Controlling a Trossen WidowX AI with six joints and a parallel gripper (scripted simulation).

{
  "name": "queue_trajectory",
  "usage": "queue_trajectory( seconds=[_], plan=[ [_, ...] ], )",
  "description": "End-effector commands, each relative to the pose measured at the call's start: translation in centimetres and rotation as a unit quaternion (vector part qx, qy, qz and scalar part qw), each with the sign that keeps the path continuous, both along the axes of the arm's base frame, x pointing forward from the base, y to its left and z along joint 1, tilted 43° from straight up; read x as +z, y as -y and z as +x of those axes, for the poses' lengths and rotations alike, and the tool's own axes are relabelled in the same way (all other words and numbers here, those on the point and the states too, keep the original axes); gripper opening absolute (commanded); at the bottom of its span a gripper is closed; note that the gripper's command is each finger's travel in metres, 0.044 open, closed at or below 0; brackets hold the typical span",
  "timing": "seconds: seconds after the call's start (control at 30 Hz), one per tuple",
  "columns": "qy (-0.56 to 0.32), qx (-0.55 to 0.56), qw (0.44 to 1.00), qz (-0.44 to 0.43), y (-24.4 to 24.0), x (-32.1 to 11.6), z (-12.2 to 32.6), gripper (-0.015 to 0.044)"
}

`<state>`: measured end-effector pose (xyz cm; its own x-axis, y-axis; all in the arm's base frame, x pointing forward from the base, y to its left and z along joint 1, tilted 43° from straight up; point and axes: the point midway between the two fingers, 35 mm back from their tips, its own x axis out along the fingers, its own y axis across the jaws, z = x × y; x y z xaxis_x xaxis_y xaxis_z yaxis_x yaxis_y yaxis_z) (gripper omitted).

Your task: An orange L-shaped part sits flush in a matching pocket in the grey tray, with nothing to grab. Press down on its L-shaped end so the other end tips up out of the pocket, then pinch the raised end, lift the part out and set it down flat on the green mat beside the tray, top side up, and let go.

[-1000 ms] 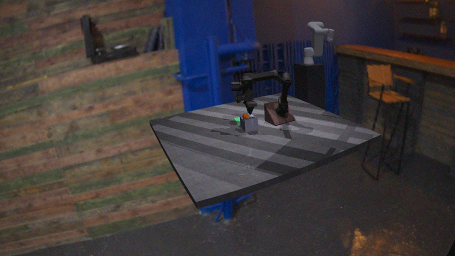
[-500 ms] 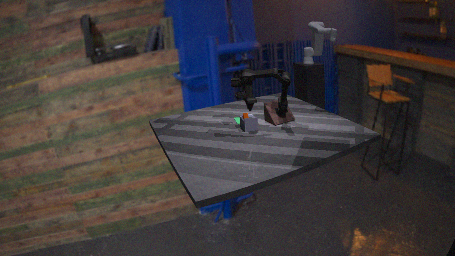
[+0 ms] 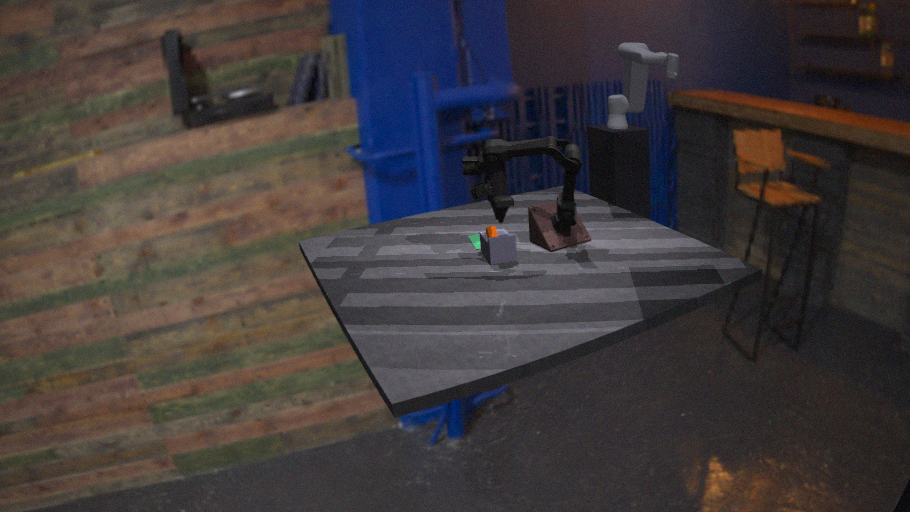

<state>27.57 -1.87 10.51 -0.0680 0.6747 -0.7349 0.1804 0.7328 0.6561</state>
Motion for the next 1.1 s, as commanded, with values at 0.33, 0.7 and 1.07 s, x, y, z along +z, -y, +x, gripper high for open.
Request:
queue_trajectory(
  seconds=[0.33,0.7,1.07],
  plan=[
    [0.268,0.294,0.917,0.025,3.1,-2.5,0.1,0.0280],
    [0.476,0.524,0.705,0.049,5.8,-4.8,-0.3,0.0280],
    [0.476,0.524,0.705,0.049,5.7,-4.9,-0.3,0.0280]
  ],
)
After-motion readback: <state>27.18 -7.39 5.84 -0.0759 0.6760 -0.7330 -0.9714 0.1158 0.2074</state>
